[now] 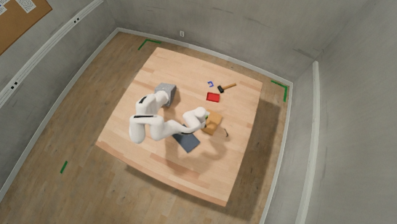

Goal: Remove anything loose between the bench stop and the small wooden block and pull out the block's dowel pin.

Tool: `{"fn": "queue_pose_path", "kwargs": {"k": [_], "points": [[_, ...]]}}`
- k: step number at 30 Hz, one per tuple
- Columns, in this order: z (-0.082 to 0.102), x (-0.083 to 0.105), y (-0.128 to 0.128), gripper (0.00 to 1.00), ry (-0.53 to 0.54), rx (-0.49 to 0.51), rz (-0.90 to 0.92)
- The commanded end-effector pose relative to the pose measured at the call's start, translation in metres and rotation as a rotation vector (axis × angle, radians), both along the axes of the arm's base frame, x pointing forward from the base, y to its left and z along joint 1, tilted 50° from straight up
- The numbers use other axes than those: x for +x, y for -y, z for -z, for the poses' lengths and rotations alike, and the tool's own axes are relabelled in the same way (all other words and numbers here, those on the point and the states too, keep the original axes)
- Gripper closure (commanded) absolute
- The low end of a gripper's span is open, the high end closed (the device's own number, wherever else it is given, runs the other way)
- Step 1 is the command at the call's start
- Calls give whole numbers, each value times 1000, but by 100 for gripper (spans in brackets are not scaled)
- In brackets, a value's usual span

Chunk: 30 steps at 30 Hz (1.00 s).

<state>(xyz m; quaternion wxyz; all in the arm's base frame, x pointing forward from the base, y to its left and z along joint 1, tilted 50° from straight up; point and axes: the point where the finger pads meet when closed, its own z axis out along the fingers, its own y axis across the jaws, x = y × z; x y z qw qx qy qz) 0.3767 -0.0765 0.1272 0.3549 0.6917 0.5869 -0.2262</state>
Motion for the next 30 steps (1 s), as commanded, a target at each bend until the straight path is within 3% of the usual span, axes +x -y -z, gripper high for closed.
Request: {"fn": "queue_pose_path", "kwargs": {"k": [1, 30], "points": [[2, 1, 3, 73, 3, 1, -1], [21, 5, 25, 73, 3, 1, -1]]}}
